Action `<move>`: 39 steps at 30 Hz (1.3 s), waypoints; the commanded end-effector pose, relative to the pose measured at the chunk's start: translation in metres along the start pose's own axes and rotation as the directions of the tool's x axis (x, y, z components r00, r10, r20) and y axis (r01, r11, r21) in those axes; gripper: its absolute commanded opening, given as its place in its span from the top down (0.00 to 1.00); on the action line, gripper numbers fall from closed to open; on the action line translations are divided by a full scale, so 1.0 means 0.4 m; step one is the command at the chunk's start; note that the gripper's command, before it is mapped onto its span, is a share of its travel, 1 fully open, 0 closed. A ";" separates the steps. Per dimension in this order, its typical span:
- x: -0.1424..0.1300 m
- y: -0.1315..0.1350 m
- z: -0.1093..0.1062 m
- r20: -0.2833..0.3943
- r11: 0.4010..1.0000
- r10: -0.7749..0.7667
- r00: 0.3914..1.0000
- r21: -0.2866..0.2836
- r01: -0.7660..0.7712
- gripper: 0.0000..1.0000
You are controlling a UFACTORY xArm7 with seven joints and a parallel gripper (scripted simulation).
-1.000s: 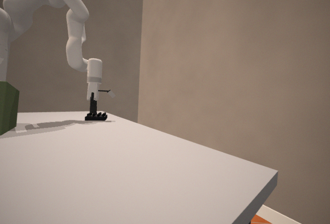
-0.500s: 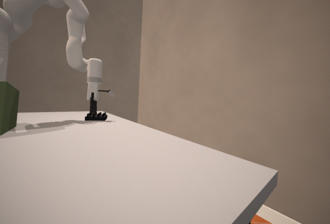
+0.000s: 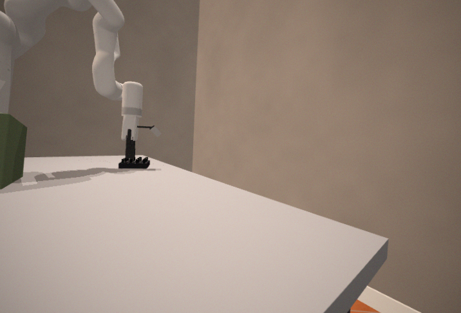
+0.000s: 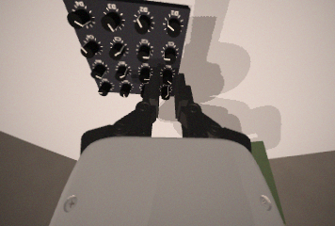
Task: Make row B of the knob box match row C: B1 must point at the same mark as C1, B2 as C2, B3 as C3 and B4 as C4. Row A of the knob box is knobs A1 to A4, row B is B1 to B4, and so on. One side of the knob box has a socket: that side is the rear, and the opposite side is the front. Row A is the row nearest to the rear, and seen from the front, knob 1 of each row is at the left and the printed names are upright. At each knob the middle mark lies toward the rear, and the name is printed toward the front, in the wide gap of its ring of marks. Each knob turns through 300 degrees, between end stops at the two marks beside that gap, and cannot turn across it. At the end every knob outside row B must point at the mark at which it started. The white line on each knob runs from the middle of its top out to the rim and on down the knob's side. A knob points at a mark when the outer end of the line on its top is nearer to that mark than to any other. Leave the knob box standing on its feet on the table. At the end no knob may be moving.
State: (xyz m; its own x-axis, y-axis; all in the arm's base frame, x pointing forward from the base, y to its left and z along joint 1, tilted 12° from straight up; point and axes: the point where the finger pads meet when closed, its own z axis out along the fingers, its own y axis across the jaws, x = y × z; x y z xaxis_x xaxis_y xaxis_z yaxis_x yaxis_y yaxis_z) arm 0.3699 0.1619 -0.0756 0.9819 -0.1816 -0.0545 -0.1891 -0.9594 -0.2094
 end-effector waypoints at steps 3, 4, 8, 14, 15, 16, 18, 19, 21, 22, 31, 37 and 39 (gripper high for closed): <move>0.004 -0.001 -0.001 -0.003 1.000 0.000 1.000 0.001 0.000 0.81; 0.004 -0.001 -0.001 -0.003 1.000 0.000 1.000 0.001 0.000 0.81; 0.004 -0.001 0.004 -0.003 1.000 0.000 1.000 0.001 0.000 0.81; 0.004 -0.001 0.011 -0.003 1.000 0.000 1.000 0.001 0.000 0.81; 0.004 -0.001 0.013 -0.003 1.000 0.000 1.000 0.001 0.000 0.81; 0.004 -0.001 0.014 -0.003 1.000 0.000 1.000 0.001 0.000 0.81; 0.004 -0.001 0.018 -0.003 1.000 0.000 1.000 0.001 0.000 0.81; 0.004 -0.001 0.020 -0.003 1.000 0.000 1.000 0.001 0.000 0.81; 0.004 -0.001 0.023 -0.003 1.000 0.000 1.000 0.001 0.000 0.81; 0.004 -0.001 0.024 -0.003 1.000 0.000 1.000 0.001 0.000 0.81; 0.004 -0.001 0.028 -0.003 1.000 0.000 1.000 0.001 0.000 0.81; 0.004 -0.001 0.028 -0.003 1.000 0.000 1.000 0.001 0.000 0.81; 0.004 -0.001 0.028 -0.003 1.000 0.000 1.000 0.001 0.000 0.81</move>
State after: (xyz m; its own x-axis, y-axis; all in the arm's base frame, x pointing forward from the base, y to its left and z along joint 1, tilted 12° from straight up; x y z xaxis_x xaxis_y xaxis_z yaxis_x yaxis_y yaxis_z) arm 0.3698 0.1645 -0.0872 0.9819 -0.1816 -0.0544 -0.1890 -0.9594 -0.2094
